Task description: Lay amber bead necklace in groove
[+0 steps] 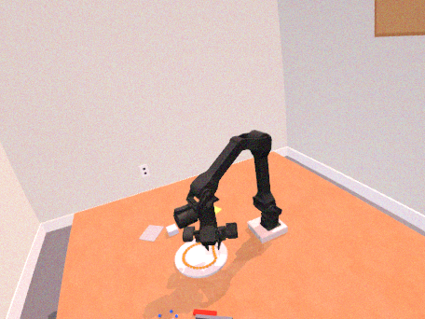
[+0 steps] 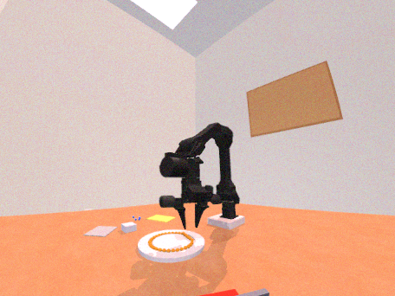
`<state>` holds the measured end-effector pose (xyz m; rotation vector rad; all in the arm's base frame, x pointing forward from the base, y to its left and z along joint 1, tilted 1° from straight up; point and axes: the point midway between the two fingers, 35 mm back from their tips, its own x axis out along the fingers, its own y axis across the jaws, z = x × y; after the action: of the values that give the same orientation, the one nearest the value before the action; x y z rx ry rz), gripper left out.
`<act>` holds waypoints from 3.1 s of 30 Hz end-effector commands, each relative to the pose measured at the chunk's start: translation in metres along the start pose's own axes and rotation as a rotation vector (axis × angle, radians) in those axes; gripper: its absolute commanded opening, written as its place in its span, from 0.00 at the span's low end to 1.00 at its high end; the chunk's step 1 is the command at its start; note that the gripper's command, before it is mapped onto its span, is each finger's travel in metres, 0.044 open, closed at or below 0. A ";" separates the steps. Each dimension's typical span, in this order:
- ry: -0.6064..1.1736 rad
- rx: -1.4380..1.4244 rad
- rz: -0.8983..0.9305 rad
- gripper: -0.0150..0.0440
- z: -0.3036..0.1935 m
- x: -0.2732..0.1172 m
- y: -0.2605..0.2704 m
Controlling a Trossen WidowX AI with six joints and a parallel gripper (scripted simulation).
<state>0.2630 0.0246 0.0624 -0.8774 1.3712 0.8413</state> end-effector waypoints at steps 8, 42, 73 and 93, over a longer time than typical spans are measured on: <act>-0.001 0.024 -0.001 0.46 0.005 0.005 0.001; 0.003 0.025 0.006 0.25 0.006 0.034 0.003; 0.003 0.025 0.006 0.25 0.006 0.034 0.003; 0.002 0.031 0.004 0.25 0.007 0.033 0.005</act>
<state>0.2630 0.0323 0.0331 -0.8531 1.3818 0.8263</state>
